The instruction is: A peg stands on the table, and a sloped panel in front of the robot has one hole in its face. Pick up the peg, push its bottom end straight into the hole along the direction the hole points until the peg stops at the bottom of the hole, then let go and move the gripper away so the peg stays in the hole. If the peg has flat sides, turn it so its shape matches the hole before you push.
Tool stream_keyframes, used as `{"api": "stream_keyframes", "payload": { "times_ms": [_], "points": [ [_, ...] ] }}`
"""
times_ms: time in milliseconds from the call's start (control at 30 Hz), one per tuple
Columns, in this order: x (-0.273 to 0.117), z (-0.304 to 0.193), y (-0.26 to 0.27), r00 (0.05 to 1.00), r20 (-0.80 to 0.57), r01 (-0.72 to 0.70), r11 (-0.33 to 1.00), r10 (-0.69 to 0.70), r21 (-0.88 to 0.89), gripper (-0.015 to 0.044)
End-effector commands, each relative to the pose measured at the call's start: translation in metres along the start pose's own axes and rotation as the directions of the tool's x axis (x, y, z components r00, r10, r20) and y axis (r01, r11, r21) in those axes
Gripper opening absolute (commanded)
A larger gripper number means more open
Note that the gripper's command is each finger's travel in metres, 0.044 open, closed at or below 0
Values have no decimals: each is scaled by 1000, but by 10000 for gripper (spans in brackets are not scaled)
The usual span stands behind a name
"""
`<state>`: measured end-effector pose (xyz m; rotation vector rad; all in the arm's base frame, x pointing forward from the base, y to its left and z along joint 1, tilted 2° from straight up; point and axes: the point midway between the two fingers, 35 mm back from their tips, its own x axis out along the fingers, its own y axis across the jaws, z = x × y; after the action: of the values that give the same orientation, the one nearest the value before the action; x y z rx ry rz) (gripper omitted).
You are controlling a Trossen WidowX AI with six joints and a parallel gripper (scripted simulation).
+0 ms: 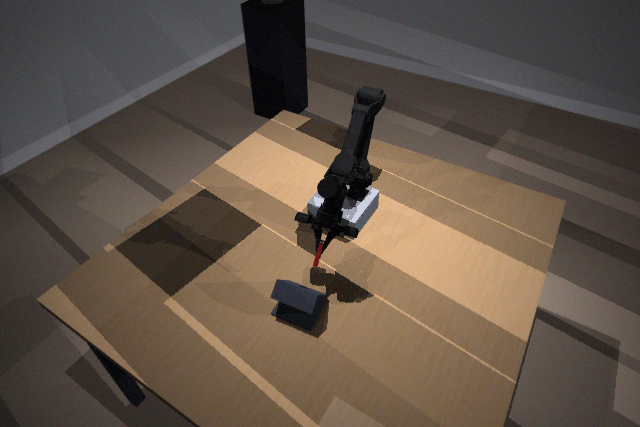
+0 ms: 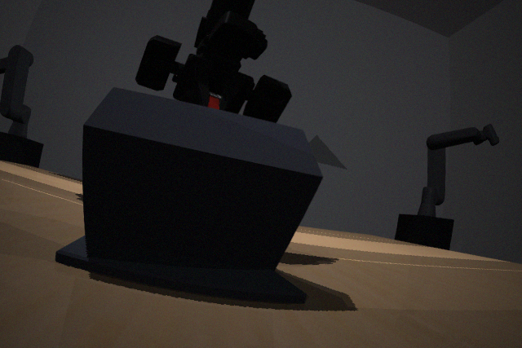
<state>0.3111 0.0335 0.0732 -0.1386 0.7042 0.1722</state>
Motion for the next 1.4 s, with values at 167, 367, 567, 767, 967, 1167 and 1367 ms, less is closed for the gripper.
{"api": "stream_keyframes", "payload": {
  "times_ms": [167, 367, 567, 767, 967, 1167, 1367],
  "points": [
    [8, 1, -3, 1000, 17, 5, 999, -5, 32, 0],
    [13, 1, -5, 1000, 26, 9, 999, -10, 50, 0],
    [17, 1, -6, 999, 35, 12, 998, -15, 67, 0],
    [22, 0, -8, 999, 44, 16, 996, -20, 84, 0],
    [26, 0, -9, 998, 53, 19, 995, -25, 102, 0],
    [30, -1, -10, 998, 59, 21, 993, -28, 115, 0],
    [33, -1, -12, 998, 56, 23, 991, -31, 129, 0]
  ]
}}
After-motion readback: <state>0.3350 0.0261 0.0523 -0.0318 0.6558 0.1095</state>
